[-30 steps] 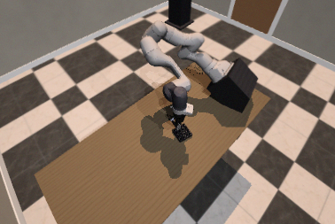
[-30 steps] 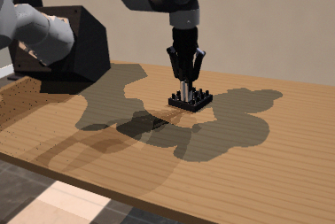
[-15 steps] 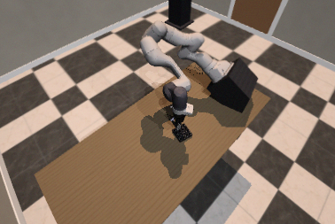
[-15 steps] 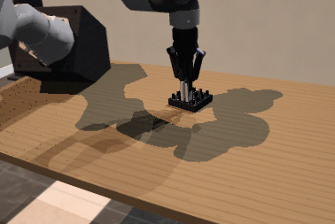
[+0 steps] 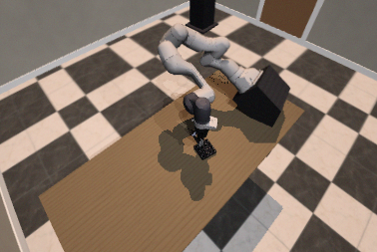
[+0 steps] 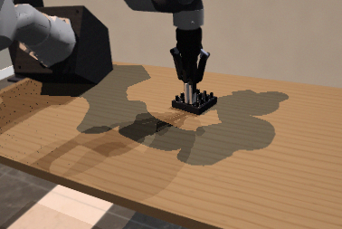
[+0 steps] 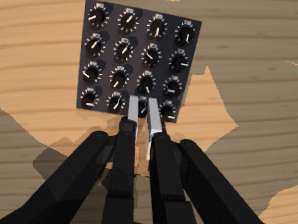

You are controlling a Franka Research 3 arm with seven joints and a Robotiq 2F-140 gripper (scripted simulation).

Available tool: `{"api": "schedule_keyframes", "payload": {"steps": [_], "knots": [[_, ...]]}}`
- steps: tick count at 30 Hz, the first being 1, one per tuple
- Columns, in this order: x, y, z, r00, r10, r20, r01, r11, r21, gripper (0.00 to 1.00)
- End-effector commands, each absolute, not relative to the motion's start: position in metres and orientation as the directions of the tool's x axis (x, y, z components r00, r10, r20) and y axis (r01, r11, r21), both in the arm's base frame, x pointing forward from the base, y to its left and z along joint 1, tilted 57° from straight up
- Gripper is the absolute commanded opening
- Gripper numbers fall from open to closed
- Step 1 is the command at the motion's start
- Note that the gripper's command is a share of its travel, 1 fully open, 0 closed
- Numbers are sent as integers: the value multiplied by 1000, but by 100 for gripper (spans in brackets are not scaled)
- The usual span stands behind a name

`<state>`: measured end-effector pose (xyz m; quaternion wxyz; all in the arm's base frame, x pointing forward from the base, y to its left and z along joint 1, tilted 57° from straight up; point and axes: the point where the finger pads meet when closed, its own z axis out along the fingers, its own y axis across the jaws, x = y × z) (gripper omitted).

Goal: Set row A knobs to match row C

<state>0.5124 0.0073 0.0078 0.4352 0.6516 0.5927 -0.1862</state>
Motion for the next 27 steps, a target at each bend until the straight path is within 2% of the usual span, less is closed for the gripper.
{"api": "schedule_keyframes", "payload": {"steps": [1,19,27], "knots": [[514,7,8,241,612,-753,931,74,358,5],[514,7,8,350,616,-705,895,1,445,5],[514,7,8,462,611,-643,843,-78,532,5]]}}
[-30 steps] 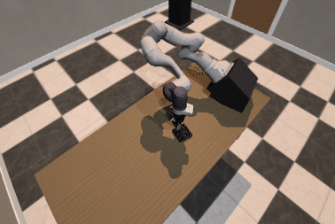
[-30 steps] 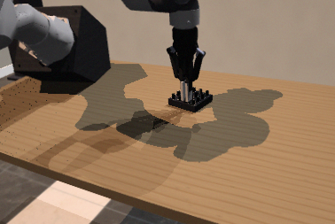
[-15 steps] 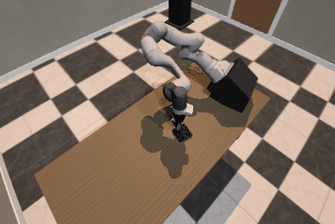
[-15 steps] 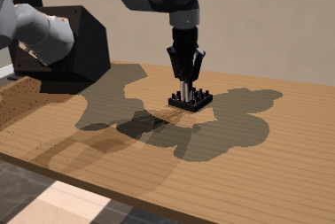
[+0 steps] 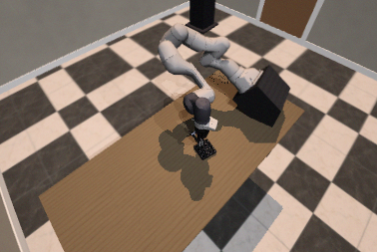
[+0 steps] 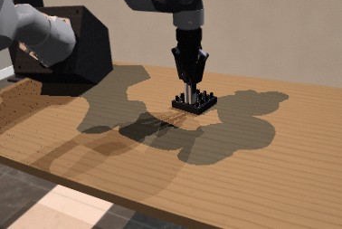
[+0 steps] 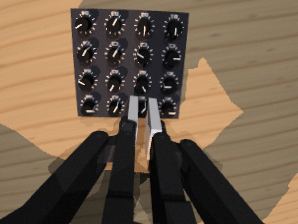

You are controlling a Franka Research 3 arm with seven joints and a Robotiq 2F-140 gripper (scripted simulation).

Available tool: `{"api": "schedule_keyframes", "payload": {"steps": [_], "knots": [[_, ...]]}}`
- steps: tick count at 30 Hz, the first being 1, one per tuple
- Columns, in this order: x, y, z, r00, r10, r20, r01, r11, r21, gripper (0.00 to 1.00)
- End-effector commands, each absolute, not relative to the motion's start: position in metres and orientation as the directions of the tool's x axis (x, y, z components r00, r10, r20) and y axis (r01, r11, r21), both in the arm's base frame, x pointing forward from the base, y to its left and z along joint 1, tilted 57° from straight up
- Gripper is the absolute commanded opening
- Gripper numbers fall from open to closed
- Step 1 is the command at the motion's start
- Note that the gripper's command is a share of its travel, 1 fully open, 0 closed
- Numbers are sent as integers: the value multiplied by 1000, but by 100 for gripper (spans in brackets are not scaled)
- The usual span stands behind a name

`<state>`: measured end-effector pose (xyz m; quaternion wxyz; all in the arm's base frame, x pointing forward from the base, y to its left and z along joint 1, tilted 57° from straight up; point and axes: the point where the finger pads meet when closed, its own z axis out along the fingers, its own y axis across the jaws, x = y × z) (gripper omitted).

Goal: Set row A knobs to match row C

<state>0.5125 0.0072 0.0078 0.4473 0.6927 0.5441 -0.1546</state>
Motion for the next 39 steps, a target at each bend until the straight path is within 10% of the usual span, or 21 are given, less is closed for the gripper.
{"api": "schedule_keyframes", "payload": {"steps": [1,39], "knots": [[514,7,8,477,610,-632,834,-89,544,5],[514,7,8,844,473,-253,460,-396,795,5]]}}
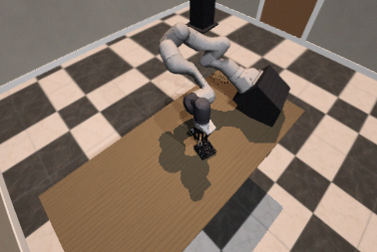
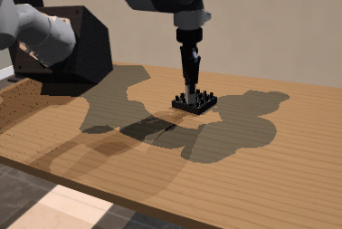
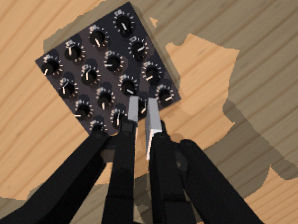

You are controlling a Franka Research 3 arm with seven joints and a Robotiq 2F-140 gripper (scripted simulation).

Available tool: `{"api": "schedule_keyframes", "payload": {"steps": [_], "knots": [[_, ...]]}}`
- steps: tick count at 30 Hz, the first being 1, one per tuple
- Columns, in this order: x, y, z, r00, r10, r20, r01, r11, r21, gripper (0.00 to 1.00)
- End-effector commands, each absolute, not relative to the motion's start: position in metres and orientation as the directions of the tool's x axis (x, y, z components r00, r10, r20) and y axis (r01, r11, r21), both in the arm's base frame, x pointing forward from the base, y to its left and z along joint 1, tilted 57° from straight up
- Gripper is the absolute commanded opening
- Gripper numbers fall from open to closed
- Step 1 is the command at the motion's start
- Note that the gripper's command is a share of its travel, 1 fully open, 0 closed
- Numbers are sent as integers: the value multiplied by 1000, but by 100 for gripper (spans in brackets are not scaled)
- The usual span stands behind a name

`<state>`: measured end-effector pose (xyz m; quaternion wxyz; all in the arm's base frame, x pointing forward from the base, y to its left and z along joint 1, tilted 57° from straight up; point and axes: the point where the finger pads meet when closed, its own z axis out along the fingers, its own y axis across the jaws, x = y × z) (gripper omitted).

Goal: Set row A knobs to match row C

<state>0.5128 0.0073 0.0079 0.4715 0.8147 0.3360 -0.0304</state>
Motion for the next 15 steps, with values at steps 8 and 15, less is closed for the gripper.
{"api": "schedule_keyframes", "payload": {"steps": [8,15], "knots": [[514,7,8,890,426,-164,364,-445,818,5],[514,7,8,922,378,-80,271,-487,830,5]]}}
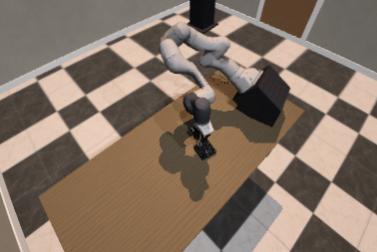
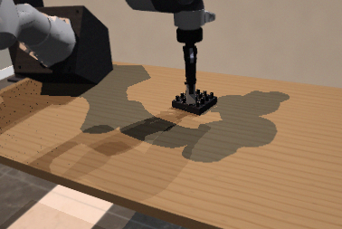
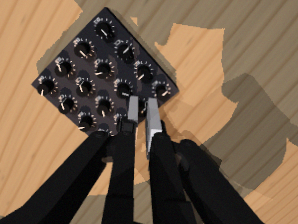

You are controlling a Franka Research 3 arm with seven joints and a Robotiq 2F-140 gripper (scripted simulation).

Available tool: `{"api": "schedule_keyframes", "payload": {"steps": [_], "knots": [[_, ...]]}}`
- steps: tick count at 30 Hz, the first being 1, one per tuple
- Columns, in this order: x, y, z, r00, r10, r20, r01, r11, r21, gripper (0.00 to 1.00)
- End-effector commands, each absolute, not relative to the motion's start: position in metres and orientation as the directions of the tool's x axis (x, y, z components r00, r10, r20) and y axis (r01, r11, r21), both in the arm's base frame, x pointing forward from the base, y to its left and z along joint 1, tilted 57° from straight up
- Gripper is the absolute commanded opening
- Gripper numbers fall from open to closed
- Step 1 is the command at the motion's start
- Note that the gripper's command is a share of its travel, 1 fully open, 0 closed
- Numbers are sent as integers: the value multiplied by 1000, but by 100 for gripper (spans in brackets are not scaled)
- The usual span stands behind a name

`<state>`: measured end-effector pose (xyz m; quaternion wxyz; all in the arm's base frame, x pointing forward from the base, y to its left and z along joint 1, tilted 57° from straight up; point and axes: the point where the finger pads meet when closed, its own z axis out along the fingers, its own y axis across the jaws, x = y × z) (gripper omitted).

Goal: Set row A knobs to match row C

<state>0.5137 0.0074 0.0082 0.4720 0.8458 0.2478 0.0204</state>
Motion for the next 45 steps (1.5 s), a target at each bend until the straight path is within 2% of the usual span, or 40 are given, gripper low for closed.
{"api": "schedule_keyframes", "payload": {"steps": [1,35,45], "knots": [[514,7,8,926,371,-68,258,-492,831,5],[514,7,8,940,101,325,-200,-608,768,5],[514,7,8,922,54,383,-272,-614,741,5]]}}
